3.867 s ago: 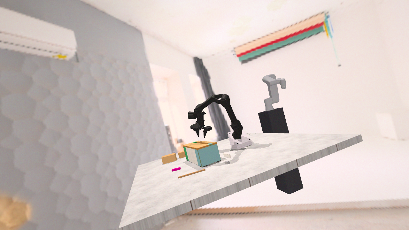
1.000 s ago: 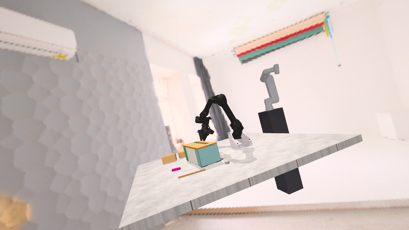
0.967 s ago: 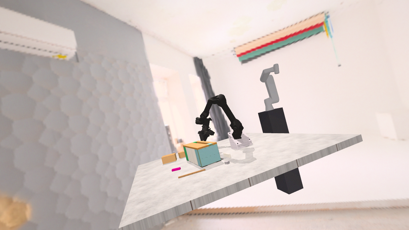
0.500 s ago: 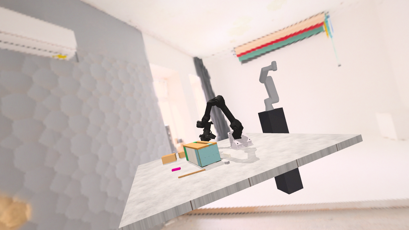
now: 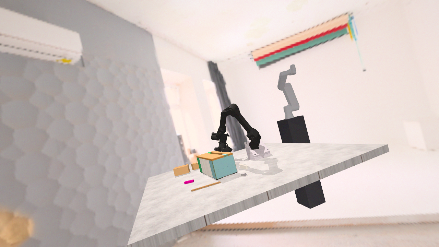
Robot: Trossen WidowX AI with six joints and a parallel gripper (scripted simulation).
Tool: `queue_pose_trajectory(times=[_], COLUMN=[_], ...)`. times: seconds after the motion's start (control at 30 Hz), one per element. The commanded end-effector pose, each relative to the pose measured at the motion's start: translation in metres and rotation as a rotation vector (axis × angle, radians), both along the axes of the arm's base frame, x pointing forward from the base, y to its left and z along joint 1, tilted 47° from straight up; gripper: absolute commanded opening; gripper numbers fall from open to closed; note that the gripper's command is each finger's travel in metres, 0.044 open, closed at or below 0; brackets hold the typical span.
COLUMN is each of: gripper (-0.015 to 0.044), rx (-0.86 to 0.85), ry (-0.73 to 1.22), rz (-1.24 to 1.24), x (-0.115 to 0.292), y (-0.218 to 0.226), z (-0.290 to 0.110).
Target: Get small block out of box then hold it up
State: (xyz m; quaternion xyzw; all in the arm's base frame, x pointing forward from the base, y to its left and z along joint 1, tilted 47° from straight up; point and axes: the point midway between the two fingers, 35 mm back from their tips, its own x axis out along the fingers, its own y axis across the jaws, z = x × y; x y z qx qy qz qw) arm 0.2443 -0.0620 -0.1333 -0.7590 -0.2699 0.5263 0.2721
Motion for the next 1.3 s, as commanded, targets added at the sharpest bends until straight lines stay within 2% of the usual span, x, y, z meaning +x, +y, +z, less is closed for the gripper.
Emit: queue_pose_trajectory(times=[0.0, 0.6, 0.87, 0.97, 1.03, 1.27], gripper=[0.0285, 0.0285, 0.0075, 0.0055, 0.0002, 0.0], rx=[0.017, 0.02, 0.02, 0.02, 0.01, 0.005], ry=[0.016, 0.016, 0.016, 0.016, -0.009, -0.006], rz=[-0.002, -0.001, -0.001, -0.001, 0.004, 0.003], x=[-0.005, -0.009, -0.009, -0.009, -0.006, 0.0], y=[0.01, 0.027, 0.027, 0.027, 0.024, -0.001], z=[-0.007, -0.021, -0.021, -0.021, -0.019, 0.002])
